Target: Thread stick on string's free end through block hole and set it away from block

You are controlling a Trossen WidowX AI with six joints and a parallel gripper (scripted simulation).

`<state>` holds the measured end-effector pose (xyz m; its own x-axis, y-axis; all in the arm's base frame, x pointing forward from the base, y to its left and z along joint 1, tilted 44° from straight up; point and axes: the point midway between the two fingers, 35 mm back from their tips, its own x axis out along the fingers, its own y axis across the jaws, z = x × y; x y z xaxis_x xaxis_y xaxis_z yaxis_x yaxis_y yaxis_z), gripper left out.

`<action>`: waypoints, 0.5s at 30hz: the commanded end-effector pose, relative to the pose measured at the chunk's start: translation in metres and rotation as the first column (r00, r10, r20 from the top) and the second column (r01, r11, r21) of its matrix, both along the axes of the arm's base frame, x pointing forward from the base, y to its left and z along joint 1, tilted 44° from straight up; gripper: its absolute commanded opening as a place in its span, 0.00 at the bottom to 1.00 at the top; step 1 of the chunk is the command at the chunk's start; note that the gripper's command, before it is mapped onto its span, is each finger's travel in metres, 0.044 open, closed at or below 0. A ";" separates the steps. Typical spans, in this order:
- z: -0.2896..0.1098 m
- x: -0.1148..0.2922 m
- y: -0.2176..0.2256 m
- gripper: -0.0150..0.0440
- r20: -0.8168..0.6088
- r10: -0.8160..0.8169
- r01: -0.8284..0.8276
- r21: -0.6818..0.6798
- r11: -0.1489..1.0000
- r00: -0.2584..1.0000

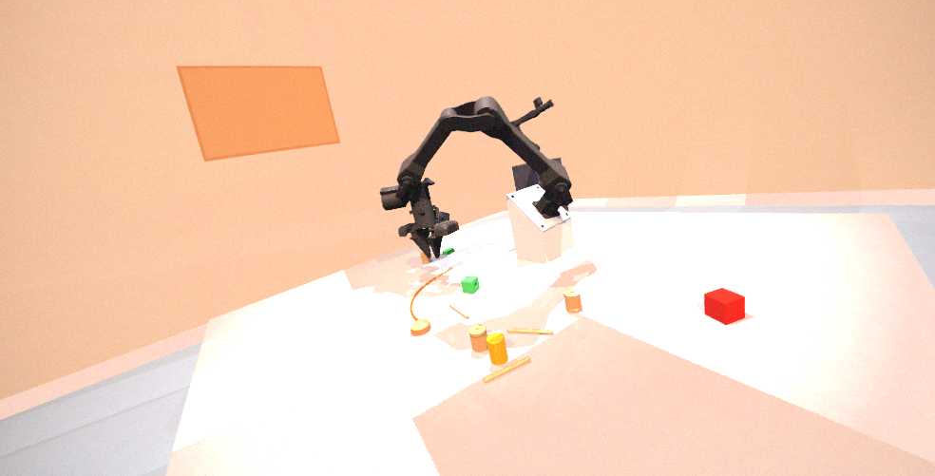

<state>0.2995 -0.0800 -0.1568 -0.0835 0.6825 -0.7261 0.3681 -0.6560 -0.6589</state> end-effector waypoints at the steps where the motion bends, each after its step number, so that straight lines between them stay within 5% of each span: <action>1: 0.000 0.001 -0.001 0.46 -0.003 -0.001 0.001 -0.005 1.000 1.000; 15: -0.010 0.000 0.008 0.46 -0.003 -0.001 0.001 -0.005 1.000 1.000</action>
<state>0.3015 -0.0762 -0.1630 -0.0835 0.6757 -0.7324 0.3714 -0.6609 -0.6521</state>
